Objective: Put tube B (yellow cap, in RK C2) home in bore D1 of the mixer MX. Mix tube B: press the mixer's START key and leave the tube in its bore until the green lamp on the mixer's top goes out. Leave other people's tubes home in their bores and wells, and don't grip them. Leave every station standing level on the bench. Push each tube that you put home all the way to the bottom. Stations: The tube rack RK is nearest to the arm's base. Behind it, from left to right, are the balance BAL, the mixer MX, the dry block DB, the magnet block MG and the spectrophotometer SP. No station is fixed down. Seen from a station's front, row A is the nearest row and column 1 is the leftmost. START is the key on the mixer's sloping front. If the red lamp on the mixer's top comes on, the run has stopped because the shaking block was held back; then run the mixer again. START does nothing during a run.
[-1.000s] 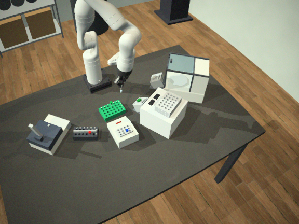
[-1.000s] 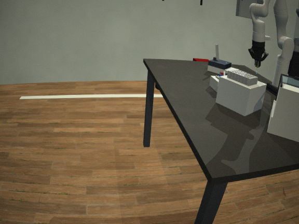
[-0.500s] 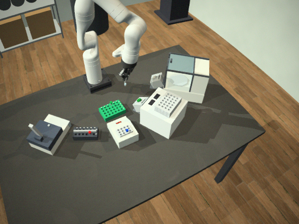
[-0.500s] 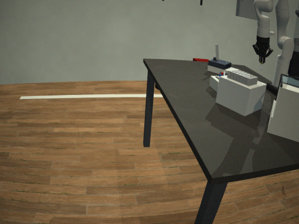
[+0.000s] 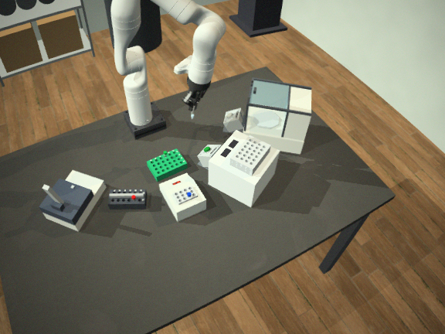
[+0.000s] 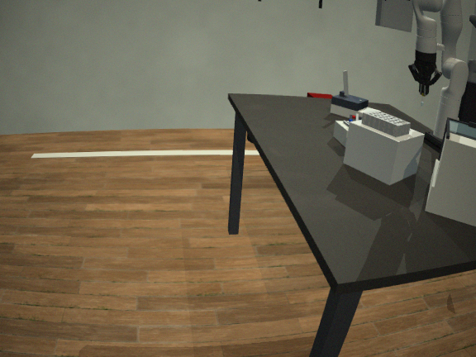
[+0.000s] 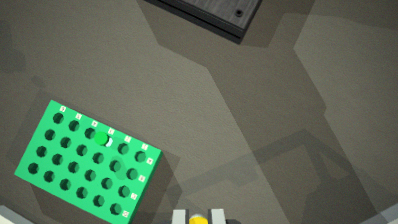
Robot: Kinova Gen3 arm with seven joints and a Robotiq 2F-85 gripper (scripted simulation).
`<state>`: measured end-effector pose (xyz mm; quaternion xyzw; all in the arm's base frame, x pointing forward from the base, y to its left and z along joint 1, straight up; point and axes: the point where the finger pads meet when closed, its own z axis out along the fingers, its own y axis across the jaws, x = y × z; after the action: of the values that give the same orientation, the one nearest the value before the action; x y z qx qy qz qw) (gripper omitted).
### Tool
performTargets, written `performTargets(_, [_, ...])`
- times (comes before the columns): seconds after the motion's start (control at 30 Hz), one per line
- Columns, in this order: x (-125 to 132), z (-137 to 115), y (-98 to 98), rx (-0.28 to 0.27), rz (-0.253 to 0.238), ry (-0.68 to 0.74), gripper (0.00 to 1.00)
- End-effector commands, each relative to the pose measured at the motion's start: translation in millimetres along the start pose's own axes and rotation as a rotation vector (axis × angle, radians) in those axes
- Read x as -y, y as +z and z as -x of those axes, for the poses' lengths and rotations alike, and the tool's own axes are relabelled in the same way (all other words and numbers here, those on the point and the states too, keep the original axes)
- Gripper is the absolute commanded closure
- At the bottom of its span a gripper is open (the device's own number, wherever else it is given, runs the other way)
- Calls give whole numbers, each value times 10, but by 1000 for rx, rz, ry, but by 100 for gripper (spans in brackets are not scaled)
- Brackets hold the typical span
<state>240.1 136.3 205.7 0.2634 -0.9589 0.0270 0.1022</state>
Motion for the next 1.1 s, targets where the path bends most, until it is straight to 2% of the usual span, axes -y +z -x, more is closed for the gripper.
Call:
performTargets(0.0, [-37,2,-43,2,-3,-8,90])
performTargets(0.2, [-20,8,-27,3,-2,-5,90])
performTargets(1.07, [-124,781,-193,0,-9,2,90])
